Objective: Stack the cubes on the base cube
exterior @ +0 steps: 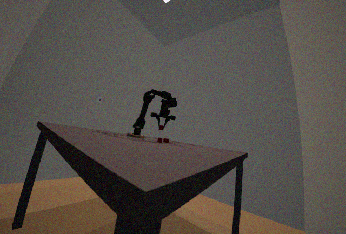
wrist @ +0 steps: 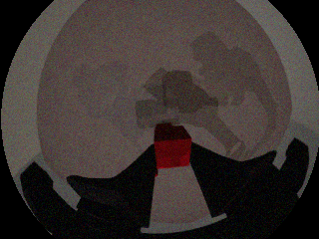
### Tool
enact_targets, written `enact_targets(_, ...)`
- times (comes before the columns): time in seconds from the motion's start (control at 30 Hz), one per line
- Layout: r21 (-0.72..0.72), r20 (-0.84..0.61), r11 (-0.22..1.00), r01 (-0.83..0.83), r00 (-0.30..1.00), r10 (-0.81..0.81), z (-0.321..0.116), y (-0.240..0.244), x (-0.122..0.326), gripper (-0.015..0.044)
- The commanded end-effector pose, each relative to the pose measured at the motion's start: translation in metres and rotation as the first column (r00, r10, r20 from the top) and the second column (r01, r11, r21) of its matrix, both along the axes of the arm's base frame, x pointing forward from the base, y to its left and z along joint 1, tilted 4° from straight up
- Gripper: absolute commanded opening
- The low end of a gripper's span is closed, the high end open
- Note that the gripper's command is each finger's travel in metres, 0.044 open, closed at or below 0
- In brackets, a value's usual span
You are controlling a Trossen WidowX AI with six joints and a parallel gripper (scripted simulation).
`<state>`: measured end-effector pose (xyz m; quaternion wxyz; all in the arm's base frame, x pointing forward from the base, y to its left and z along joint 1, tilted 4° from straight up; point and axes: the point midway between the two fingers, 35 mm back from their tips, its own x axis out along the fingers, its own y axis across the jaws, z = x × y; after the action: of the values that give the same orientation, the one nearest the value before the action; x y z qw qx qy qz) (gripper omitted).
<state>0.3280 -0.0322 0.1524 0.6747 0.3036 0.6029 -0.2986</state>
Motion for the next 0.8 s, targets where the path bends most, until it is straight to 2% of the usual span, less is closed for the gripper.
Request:
enact_targets(0.0, 0.000, -0.002, 1.000, 0.011, 1.000, -0.011, -0.004, 0.012, -0.002, 0.0105)
enact_targets(0.77, 0.011, -0.001, 0.997, 0.072, 0.997, -0.072, -0.024, 0.079, -0.018, 0.0105)
